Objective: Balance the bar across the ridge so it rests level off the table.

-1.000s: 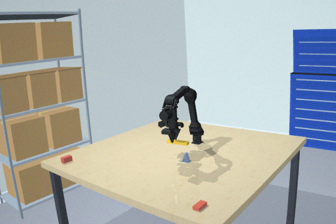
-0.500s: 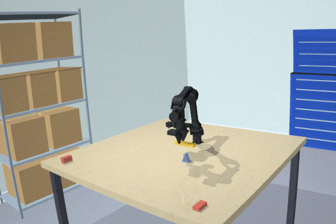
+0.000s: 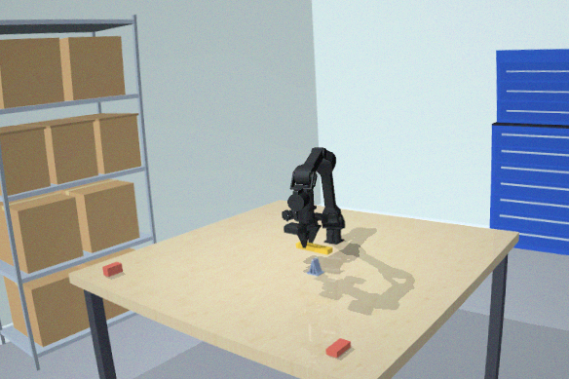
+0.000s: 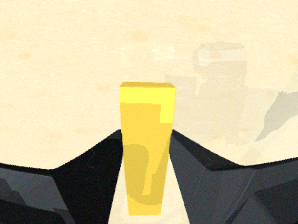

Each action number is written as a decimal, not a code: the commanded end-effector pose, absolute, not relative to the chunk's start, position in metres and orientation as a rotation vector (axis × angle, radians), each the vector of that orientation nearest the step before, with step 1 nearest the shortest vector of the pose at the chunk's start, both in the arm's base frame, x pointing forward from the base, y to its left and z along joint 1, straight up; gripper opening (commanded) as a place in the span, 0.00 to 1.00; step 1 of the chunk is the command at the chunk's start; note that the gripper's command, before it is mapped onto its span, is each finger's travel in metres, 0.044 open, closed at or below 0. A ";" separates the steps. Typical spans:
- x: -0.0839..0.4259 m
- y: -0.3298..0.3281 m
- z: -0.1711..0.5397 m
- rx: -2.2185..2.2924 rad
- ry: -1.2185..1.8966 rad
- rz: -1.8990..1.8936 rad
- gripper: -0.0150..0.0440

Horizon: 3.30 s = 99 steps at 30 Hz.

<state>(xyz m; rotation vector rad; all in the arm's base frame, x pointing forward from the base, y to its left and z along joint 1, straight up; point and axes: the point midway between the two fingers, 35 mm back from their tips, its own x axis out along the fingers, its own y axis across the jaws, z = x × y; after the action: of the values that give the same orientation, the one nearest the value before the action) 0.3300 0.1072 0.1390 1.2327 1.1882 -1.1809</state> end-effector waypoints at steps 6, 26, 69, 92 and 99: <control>0.328 0.107 0.123 1.233 1.192 -1.187 0.25; 0.328 0.107 0.114 1.234 1.192 -1.187 0.25; 0.328 0.107 0.110 1.234 1.192 -1.187 0.25; 0.328 0.107 0.108 1.234 1.192 -1.187 0.25; 0.328 0.107 0.108 1.234 1.192 -1.187 0.25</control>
<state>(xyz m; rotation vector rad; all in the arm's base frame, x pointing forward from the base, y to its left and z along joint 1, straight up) 0.3277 0.1064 0.1089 1.2291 1.1908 -1.1860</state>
